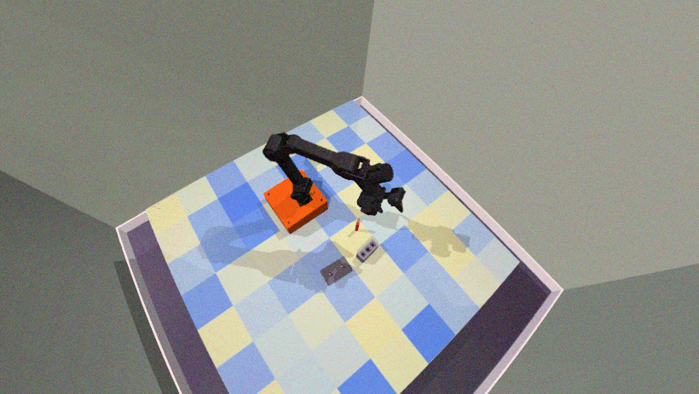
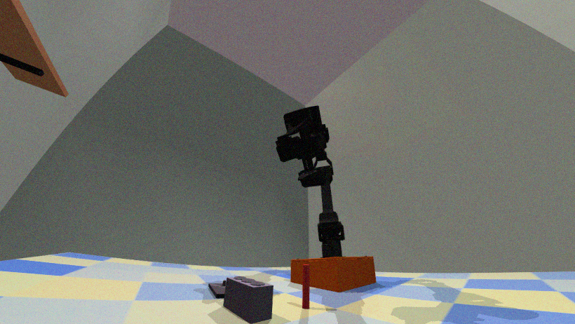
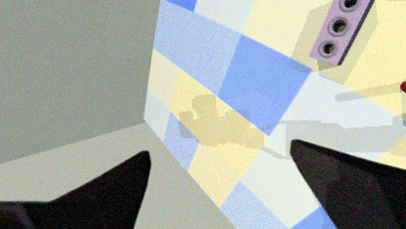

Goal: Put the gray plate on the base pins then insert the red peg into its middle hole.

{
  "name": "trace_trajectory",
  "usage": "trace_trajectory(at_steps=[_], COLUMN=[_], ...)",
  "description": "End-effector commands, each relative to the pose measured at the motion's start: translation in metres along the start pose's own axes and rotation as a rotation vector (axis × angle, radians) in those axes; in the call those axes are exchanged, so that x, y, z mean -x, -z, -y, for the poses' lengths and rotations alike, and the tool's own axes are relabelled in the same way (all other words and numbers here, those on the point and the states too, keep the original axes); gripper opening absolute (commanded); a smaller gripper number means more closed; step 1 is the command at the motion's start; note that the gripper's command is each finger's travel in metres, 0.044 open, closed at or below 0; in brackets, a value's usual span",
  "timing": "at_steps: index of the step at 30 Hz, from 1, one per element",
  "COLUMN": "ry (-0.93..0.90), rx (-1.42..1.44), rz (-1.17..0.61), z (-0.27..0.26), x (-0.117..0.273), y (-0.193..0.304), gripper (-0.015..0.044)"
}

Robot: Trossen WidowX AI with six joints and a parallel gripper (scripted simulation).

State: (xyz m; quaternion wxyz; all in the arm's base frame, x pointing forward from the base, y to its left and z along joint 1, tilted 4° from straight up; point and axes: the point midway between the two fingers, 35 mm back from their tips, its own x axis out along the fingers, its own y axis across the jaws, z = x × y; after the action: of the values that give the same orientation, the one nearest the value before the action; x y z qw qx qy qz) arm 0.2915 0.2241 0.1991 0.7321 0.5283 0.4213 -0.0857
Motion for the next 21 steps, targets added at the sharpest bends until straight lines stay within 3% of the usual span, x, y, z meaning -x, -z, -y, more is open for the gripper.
trace_trajectory(at_steps=[1, 11, 17, 21], ry=[0.212, 0.792, 0.802, 0.802], rx=[-0.066, -0.33, -0.336, -0.336], rz=[0.047, 0.111, 0.111, 0.111], z=[0.017, 0.085, 0.087, 0.124], x=[-0.031, -0.081, -0.085, -0.121], y=[-0.031, -0.1, -0.098, -0.097], gripper=[0.044, 0.044, 0.044, 0.044])
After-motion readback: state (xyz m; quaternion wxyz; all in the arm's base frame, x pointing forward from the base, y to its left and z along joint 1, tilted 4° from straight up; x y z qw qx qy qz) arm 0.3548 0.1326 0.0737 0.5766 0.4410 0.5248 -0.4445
